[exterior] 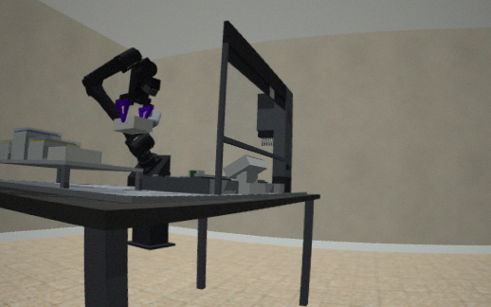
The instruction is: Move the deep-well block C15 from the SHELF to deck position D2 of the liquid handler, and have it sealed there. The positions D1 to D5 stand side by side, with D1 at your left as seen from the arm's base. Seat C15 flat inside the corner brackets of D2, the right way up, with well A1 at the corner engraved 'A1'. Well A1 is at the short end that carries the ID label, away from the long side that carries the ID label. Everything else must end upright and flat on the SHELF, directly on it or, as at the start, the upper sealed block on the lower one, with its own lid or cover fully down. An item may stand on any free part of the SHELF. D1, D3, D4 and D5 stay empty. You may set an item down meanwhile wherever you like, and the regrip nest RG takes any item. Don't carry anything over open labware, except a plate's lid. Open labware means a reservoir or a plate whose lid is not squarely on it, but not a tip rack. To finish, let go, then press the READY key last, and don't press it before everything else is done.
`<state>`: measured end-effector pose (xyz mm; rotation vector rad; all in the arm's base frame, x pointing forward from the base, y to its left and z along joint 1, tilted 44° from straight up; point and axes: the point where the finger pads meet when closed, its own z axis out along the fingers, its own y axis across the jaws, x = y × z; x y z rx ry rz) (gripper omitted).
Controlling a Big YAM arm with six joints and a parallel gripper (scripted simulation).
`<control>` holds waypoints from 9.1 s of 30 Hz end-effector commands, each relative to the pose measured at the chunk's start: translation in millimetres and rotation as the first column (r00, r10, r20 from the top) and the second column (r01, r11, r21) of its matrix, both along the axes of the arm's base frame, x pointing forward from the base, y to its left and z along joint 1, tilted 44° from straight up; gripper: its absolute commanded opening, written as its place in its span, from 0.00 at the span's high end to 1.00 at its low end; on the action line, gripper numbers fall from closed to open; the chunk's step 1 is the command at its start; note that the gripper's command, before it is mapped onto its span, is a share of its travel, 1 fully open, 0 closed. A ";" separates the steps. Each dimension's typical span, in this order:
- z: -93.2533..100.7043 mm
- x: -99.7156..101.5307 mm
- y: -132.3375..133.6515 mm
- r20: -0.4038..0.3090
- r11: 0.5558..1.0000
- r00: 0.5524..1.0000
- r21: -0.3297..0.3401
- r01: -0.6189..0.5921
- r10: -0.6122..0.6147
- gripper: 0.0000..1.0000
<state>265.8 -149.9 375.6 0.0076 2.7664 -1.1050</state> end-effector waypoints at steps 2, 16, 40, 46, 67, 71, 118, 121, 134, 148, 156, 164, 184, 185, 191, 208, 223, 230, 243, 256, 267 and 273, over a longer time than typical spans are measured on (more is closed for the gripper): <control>11.7 -0.1 4.6 -0.052 0.995 0.994 -0.017 -0.102 0.101 1.00; 13.8 1.6 2.1 -0.098 0.989 0.985 -0.027 -0.145 0.142 1.00; -63.3 -10.2 68.4 -0.140 0.988 0.979 -0.021 -0.151 0.147 1.00; -80.7 -13.7 86.0 -0.139 0.988 0.979 -0.021 -0.152 0.147 1.00; -143.7 -26.6 149.7 -0.140 0.988 0.979 -0.020 -0.152 0.147 1.00; -158.4 -26.9 165.2 -0.126 0.988 0.981 -0.015 -0.152 0.148 1.00; -291.7 -42.5 328.3 -0.083 0.988 0.984 0.031 -0.154 0.156 1.00; -285.3 -42.0 328.5 -0.068 0.987 0.985 0.045 -0.155 0.158 1.00; -288.6 -41.1 324.9 -0.084 0.989 0.985 0.030 -0.147 0.149 1.00; -288.6 -41.1 324.9 -0.084 0.989 0.985 0.030 -0.147 0.149 1.00; -288.6 -41.1 324.9 -0.084 0.989 0.985 0.030 -0.147 0.149 1.00; -290.6 -16.0 323.8 -0.092 0.990 0.985 0.023 -0.142 0.144 1.00; -285.4 63.1 334.4 -0.090 0.990 0.986 0.014 -0.142 0.143 1.00; -287.3 67.9 334.9 -0.095 0.990 0.985 0.011 -0.142 0.142 1.00; -286.5 97.8 339.7 -0.092 0.990 0.986 0.010 -0.142 0.142 1.00; -281.5 118.1 355.6 -0.100 0.985 0.980 0.006 -0.173 0.173 1.00; -279.3 118.2 355.8 -0.094 0.985 0.981 0.009 -0.172 0.172 1.00; -279.3 118.2 355.8 -0.094 0.985 0.981 0.009 -0.172 0.172 1.00; -279.3 118.2 355.8 -0.094 0.985 0.981 0.009 -0.172 0.172 1.00; -279.3 118.2 355.8 -0.094 0.985 0.981 0.009 -0.172 0.172 1.00; -279.3 118.2 355.8 -0.094 0.985 0.981 0.009 -0.172 0.172 1.00; -279.3 118.2 355.8 -0.094 0.985 0.981 0.009 -0.172 0.172 1.00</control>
